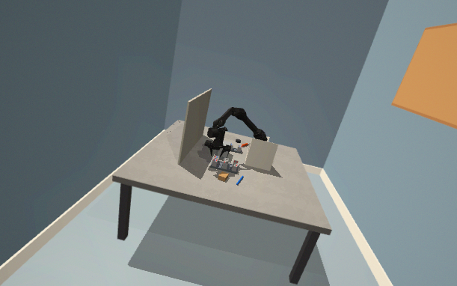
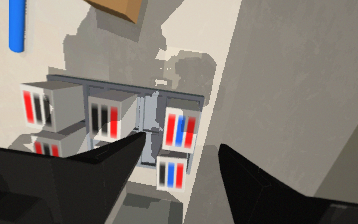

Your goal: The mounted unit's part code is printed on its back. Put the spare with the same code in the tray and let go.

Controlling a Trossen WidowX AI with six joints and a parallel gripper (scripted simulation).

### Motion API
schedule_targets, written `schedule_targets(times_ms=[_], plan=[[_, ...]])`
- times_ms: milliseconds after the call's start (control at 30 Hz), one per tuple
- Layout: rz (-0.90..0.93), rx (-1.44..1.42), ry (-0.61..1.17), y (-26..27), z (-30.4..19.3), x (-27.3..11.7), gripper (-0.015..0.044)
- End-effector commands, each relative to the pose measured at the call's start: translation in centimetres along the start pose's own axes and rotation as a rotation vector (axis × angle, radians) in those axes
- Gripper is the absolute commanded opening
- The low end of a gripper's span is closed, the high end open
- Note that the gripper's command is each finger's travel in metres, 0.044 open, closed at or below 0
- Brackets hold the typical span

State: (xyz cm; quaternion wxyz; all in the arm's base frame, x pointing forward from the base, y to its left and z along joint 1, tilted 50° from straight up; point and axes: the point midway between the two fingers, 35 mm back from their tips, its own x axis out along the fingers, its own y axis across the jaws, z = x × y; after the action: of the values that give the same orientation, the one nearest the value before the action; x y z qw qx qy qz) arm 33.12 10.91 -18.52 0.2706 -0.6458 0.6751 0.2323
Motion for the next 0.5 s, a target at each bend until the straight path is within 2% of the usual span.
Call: schedule_targets(times_ms=[0, 467], plan=[[0.000, -0.009, 0.009, 0.1, -0.1, 0.9, 0.0300], [0.000, -0.009, 0.010, 0.1, -0.3, 3.3, 0.0300]])
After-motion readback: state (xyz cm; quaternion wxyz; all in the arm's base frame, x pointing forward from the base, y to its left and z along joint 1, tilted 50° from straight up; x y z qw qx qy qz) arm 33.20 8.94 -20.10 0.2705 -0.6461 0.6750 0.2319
